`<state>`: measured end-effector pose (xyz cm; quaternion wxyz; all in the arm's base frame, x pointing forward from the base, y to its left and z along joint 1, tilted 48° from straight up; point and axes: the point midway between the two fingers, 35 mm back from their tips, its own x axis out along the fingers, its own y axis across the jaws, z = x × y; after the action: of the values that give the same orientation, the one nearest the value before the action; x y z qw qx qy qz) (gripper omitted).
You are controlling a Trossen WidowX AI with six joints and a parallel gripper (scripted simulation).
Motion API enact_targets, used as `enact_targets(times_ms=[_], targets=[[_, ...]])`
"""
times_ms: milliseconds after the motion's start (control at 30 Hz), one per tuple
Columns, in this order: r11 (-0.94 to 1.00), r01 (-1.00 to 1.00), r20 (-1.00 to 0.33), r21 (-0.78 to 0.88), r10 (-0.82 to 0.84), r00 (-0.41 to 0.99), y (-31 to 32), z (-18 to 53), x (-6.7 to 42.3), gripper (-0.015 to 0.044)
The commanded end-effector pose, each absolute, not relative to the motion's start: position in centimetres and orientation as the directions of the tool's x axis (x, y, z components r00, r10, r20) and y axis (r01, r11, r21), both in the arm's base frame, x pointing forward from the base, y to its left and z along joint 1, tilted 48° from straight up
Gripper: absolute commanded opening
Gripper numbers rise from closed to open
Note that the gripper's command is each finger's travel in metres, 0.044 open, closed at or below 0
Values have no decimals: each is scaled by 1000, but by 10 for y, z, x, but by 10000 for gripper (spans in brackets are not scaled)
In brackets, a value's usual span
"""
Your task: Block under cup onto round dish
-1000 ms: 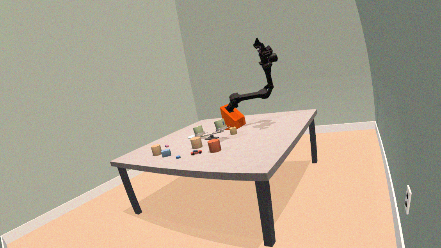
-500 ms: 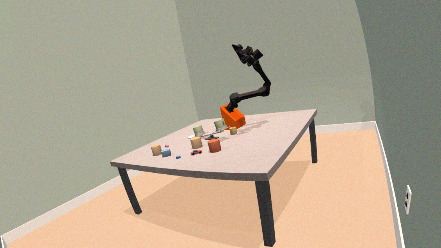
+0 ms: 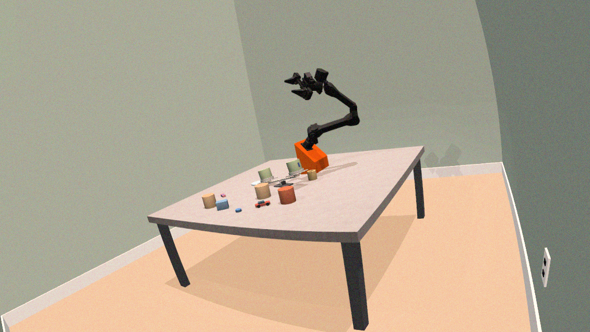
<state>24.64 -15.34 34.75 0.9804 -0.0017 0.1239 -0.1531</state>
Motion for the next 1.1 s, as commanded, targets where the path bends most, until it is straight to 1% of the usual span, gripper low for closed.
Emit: enact_targets(times_ms=[0, 267, 533, 767, 1067], targets=[[967, 253, -376, 17, -228, 898, -155, 298, 250, 440], [970, 188, -549, 157, -72, 833, -145, 223, 244, 440], [928, 149, -648, 343, 119, 752, -121, 160, 227, 440], [844, 142, -665, 517, 291, 688, -93, 118, 208, 440], [687, 163, -607, 708, 475, 637, -55, 87, 184, 440]])
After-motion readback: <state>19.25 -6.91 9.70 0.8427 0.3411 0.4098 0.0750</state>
